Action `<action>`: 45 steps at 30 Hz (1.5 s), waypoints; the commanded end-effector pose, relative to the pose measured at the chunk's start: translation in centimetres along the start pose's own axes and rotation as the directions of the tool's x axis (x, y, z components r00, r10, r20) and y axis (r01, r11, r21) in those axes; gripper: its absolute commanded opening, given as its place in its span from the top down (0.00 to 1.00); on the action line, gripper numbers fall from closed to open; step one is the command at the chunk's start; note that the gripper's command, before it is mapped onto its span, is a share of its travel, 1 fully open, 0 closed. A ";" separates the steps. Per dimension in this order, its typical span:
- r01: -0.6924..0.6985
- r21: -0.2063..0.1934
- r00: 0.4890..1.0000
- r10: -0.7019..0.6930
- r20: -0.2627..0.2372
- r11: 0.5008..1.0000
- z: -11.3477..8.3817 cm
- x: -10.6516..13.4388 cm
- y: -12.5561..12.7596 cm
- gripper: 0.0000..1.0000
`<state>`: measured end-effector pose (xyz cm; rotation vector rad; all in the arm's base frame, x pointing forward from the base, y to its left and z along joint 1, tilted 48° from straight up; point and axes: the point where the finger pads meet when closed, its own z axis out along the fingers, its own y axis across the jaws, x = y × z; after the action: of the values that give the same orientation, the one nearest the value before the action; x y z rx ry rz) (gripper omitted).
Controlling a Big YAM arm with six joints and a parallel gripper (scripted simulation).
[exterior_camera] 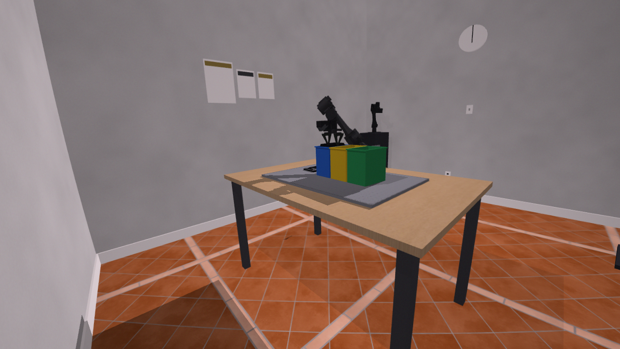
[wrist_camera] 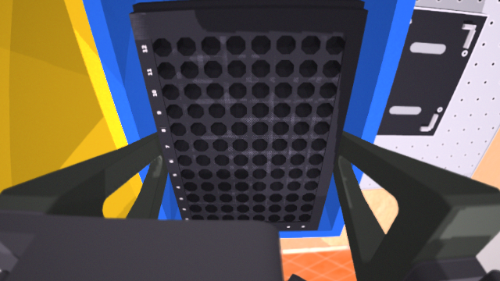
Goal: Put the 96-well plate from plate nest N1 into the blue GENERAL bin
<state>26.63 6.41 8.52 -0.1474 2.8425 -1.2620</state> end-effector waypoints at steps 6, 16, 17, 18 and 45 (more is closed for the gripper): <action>-0.003 -0.009 1.000 0.003 0.007 1.000 0.5 -0.2 -0.1 1.00; -0.003 -0.007 1.000 0.003 0.003 1.000 1.3 -0.2 -0.1 1.00; -0.003 -0.007 1.000 0.003 0.002 1.000 1.4 -0.2 -0.1 1.00; 0.001 -0.006 1.000 -0.001 0.006 1.000 1.3 -0.2 0.0 1.00; -0.011 -0.014 1.000 0.011 0.020 1.000 0.9 -0.9 0.1 1.00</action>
<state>26.75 5.25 7.54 -0.1449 2.8424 -1.2593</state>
